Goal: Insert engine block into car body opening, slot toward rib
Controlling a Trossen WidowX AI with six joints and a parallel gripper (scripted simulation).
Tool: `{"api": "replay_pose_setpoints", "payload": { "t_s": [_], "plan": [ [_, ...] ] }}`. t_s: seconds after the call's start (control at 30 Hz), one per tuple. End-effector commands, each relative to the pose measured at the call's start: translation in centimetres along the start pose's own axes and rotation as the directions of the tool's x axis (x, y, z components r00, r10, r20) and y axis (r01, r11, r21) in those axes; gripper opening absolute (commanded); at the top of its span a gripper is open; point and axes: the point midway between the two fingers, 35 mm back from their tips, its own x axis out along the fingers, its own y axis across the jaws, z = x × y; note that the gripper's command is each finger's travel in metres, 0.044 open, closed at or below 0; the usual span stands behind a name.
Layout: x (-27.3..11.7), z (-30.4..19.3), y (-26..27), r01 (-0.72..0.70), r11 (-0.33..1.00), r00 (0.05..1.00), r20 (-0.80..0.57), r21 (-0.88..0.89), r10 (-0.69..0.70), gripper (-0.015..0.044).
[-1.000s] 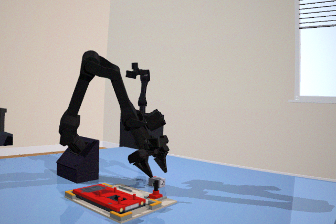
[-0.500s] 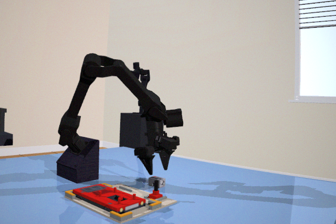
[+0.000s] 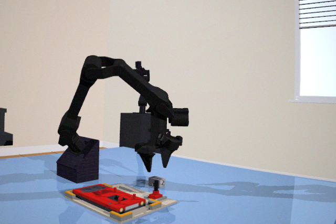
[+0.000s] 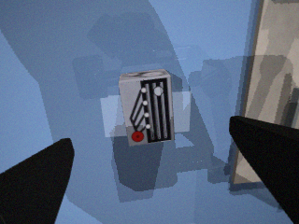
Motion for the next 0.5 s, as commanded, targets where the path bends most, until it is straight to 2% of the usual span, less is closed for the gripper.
{"api": "replay_pose_setpoints", "payload": {
  "t_s": [0.0,0.47],
  "plan": [
    [1.3,0.1,-0.1,0.005,1.000,1.000,-0.005,-0.003,-0.005,0.0440],
    [3.0,0.1,-0.1,0.006,1.000,1.000,-0.005,-0.003,-0.006,0.0440]
  ]
}}
